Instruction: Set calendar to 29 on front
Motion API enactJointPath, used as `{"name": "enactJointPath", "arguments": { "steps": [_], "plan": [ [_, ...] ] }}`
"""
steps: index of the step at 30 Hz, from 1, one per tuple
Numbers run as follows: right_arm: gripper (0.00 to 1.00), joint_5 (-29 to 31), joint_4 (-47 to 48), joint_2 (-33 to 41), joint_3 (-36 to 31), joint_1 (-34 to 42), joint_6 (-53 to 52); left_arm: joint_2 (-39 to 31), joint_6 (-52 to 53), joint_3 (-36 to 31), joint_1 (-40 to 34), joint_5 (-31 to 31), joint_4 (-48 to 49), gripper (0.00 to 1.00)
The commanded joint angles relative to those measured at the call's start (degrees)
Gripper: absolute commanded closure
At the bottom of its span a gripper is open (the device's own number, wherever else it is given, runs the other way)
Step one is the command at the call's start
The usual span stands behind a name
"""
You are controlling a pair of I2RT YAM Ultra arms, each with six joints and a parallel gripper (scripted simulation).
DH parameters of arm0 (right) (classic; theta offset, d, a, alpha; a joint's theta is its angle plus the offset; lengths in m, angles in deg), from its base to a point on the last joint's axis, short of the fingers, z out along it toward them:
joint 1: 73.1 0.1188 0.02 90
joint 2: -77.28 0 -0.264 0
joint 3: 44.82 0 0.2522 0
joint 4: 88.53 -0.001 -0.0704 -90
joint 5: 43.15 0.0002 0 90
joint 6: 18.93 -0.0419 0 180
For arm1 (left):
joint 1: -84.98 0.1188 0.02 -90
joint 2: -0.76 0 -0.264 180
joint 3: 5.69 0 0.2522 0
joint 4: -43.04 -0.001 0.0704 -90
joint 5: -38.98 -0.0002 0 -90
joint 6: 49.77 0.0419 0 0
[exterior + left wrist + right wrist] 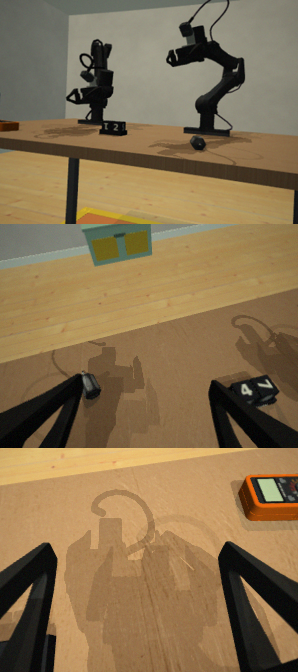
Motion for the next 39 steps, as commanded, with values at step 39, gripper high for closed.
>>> {"name": "enactJointPath", "arguments": {
  "steps": [39],
  "plan": [
    [0.0, 31.42, -1.93, -12.68, 13.72, 39.18, -5.47, -27.3, -1.37, 6.91, -31.73, -8.37, -36.06, 0.0]
  ]
}}
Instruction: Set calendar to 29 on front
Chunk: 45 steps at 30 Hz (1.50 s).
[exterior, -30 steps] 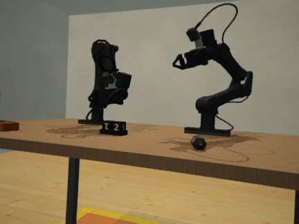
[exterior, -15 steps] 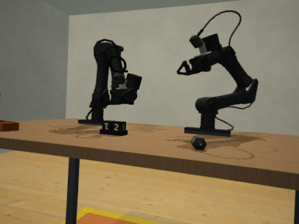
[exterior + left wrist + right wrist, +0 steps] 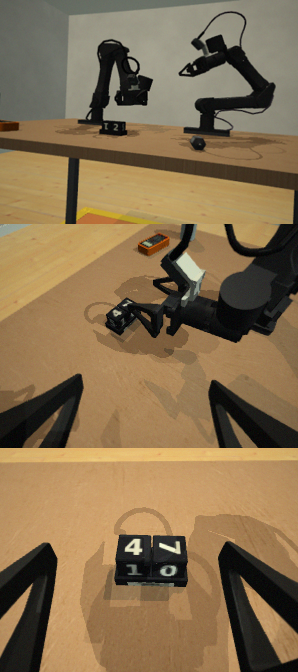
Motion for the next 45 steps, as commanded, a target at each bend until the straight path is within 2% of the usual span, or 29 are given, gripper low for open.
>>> {"name": "enactJointPath", "arguments": {
  "steps": [1, 14, 17, 18, 20, 22, 32, 37, 39, 40, 45],
  "plan": [
    [0.0, 1.83, -1.27, 0.4, 2.1, 0.27, -1.02, -0.32, -0.82, 1.9, -0.47, 1.15, -0.55, 0.0],
    [0.0, 1.85, -1.76, 0.49, 2.2, 0.14, -1.32, -0.35, -0.9, 1.93, -0.64, 1.27, 0.13, 0.0],
    [0.34, -0.97, -3.95, 0.13, 2.18, -0.22, 2.11, -0.35, -0.9, 1.93, -0.65, 1.28, 0.13, 0.0],
    [0.36, -2.38, -5.0, -0.1, 2.36, -0.47, 3.61, -0.35, -0.9, 1.93, -0.65, 1.28, 0.13, 0.0],
    [0.36, -6.18, -7.81, -1.24, 3.61, -1.02, 7.64, -0.35, -0.9, 1.93, -0.65, 1.28, 0.13, 0.0],
    [0.36, -6.18, -7.81, -1.24, 3.61, -1.02, 7.64, -0.35, -0.9, 1.93, -0.65, 1.28, 0.13, 0.0],
    [0.36, -21.98, -25.95, -3.42, 14.54, -5.97, 20.47, -0.35, -0.9, 1.93, -0.66, 1.29, 0.13, 0.0],
    [0.36, -27.75, -36.33, -4.49, 20.49, -8.76, 24.08, -0.35, -0.91, 1.93, -0.66, 1.29, 0.13, 0.0],
    [0.36, -27.75, -36.33, -4.49, 20.49, -8.76, 24.08, -0.35, -0.91, 1.93, -0.66, 1.29, 0.13, 0.0],
    [0.36, -29.57, -41.11, -4.85, 22.8, -9.44, 24.61, -0.35, -0.91, 1.93, -0.66, 1.29, 0.13, 0.0],
    [0.36, -36.52, -51.91, -6.2, 28.97, -12.47, 29.56, -0.35, -0.91, 1.93, -0.66, 1.29, 0.13, 0.0]
  ]
}}
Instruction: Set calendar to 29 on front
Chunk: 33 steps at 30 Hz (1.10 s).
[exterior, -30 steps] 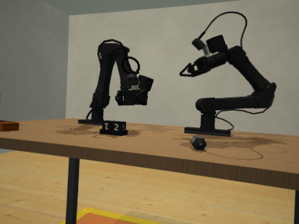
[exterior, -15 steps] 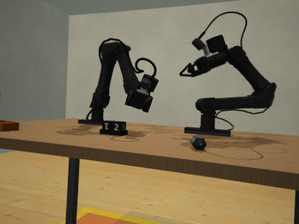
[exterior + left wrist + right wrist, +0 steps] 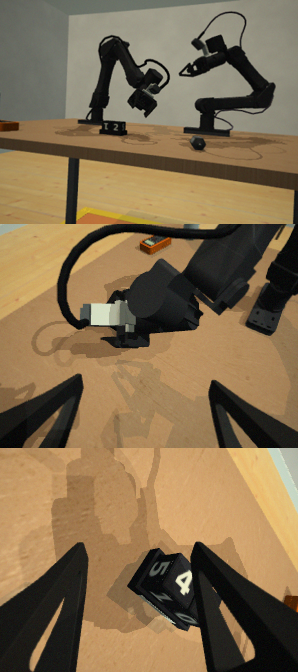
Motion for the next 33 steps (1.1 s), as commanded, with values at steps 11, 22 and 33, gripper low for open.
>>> {"name": "enactJointPath", "arguments": {
  "steps": [11, 22, 33],
  "plan": [
    [0.36, -17.12, -30.2, -3.27, 16.97, -7.14, 11.4, -0.37, -0.45, 1.9, -0.64, 0.81, 0.43, 0.0],
    [0.36, -33.89, -57.0, -7.27, 33.05, -14.28, 23.35, -0.37, -0.45, 1.9, -0.64, 0.81, 0.43, 0.0],
    [0.36, -43.39, -75.42, -13.55, 46.68, -21.48, 36.76, -0.37, -0.45, 1.9, -0.64, 0.81, 0.43, 0.0]
  ]
}}
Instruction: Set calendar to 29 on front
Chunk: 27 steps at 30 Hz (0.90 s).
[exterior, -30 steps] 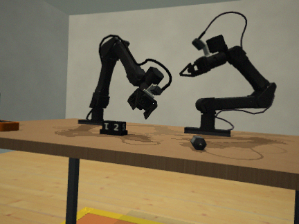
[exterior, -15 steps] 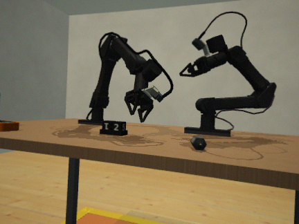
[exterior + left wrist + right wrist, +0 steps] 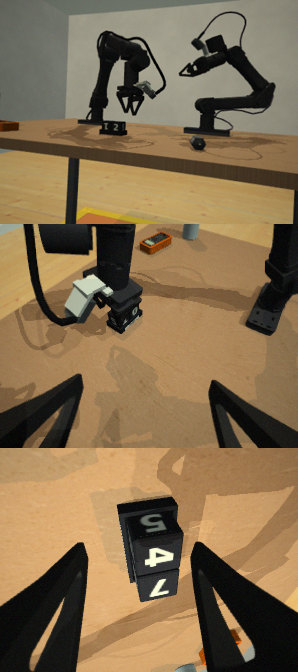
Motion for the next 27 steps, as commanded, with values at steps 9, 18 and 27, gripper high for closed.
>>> {"name": "enactJointPath", "arguments": {
  "steps": [9, 18, 27],
  "plan": [
    [0.36, -3.97, -13.03, -8.06, 11.63, -6.83, 10.37, -0.37, -0.45, 1.9, -0.64, 0.81, 0.43, 0.0],
    [0.36, -3.96, -13.43, -7.81, 12.06, -6.79, 10.43, -0.37, -0.45, 1.9, -0.64, 0.81, 0.43, 0.0],
    [0.36, -3.98, -10.72, -8.23, 9.12, -5.82, 9.67, 0.08, -0.41, 1.29, -0.23, 0.76, 0.44, 0.0]
  ]
}}
